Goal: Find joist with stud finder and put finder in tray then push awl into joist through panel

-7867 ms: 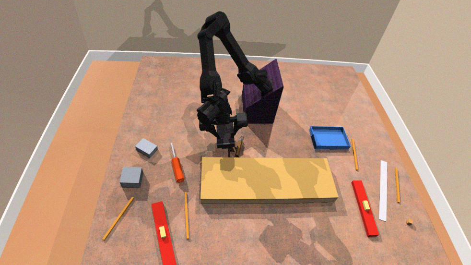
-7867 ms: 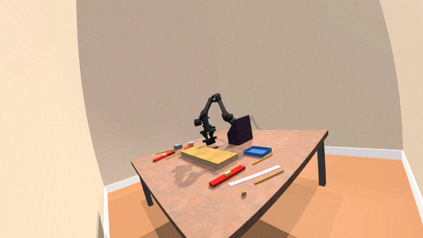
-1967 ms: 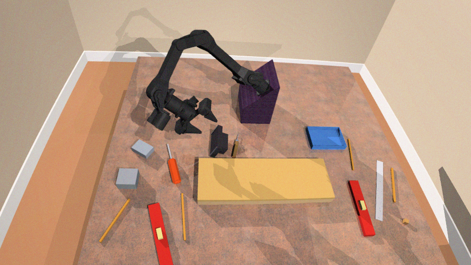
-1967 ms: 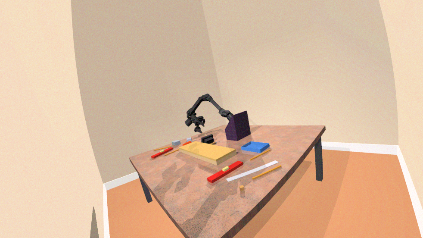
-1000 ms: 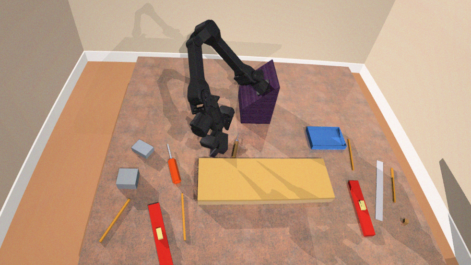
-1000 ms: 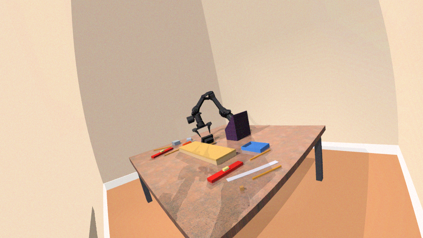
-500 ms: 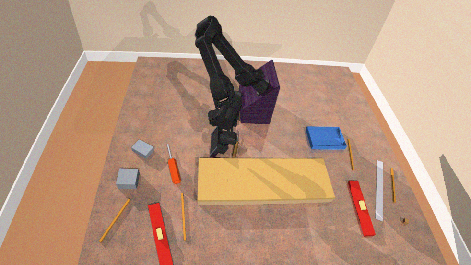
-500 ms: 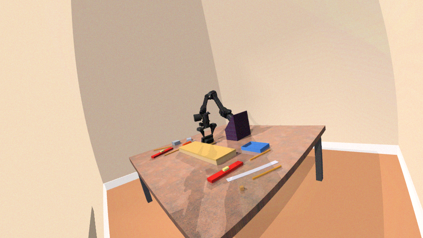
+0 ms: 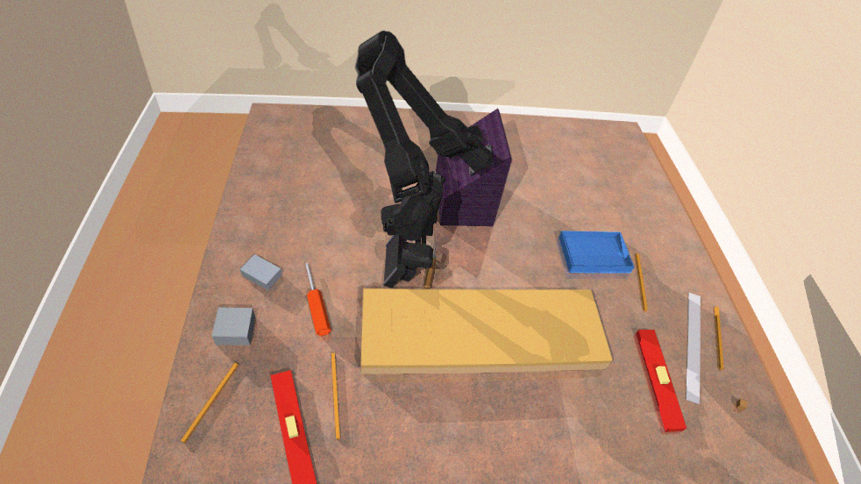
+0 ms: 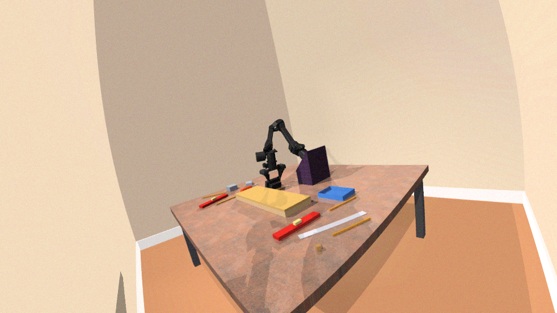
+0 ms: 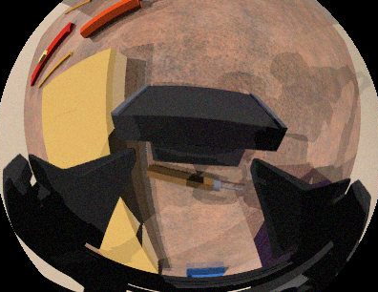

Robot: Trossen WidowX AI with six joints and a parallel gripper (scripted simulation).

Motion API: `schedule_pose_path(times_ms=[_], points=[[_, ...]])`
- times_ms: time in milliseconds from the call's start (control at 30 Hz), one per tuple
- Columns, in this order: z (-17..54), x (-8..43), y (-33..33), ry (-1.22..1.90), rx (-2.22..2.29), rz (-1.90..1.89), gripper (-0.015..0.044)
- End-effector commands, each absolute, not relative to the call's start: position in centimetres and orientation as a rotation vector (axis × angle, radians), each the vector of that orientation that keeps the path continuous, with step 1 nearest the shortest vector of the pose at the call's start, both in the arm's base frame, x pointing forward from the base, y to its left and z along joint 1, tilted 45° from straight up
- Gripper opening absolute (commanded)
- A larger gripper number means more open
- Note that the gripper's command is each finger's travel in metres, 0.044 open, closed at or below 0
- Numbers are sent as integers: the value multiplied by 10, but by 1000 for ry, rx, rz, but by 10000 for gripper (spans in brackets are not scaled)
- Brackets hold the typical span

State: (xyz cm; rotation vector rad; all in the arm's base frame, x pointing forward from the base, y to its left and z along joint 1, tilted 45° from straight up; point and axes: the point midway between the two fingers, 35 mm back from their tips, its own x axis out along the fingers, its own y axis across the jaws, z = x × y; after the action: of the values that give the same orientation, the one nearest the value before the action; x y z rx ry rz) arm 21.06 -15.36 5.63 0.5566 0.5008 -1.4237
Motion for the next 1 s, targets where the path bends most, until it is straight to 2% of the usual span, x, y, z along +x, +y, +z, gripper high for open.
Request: schedule_pose_path(times_ms=[0,700,967], points=[[50,210,-157,511,554,-1424,440],[30,210,-179,508,549,-1424,440],[30,210,-179,508,549,-1424,387]])
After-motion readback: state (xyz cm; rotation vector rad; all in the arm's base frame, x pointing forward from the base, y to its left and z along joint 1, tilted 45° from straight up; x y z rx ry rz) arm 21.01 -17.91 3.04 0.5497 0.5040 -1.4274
